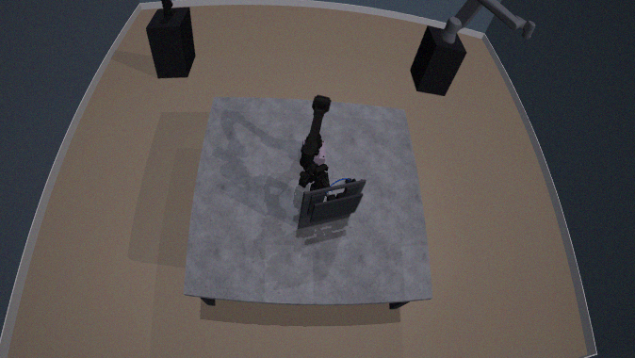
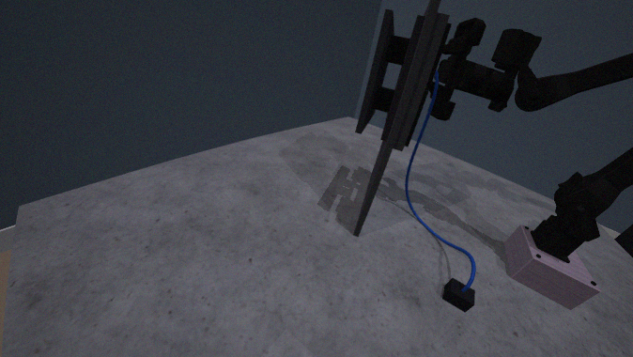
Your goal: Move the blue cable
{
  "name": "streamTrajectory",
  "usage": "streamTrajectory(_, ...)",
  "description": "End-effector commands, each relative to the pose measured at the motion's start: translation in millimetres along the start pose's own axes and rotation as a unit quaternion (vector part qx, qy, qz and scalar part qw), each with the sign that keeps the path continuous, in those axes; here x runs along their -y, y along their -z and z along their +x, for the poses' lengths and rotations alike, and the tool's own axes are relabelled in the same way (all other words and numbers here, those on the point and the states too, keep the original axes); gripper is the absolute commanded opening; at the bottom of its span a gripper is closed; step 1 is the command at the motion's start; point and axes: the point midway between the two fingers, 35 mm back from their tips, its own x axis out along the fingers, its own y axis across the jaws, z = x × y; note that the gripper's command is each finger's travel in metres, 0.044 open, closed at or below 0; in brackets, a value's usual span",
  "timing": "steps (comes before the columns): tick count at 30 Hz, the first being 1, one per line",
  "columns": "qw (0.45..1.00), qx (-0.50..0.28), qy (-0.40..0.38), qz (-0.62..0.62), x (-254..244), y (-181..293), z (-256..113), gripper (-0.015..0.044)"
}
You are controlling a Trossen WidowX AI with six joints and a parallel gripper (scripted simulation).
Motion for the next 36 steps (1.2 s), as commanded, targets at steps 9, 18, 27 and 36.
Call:
streamTrajectory(9, 1.0, 0.002, -0.003, -0.002, -1.3, -3.2, 13.2, 0.0239)
streamTrajectory(18, 1.0, 0.0, 0.0, 0.0, 0.9, -1.9, 11.2, 0.0179)
streamTrajectory(27, 1.0, 0.0, 0.0, 0.0, 0.9, -1.9, 11.2, 0.0119)
streamTrajectory(36, 1.0, 0.0, 0.0, 0.0, 0.9, -1.9, 11.2, 0.0059)
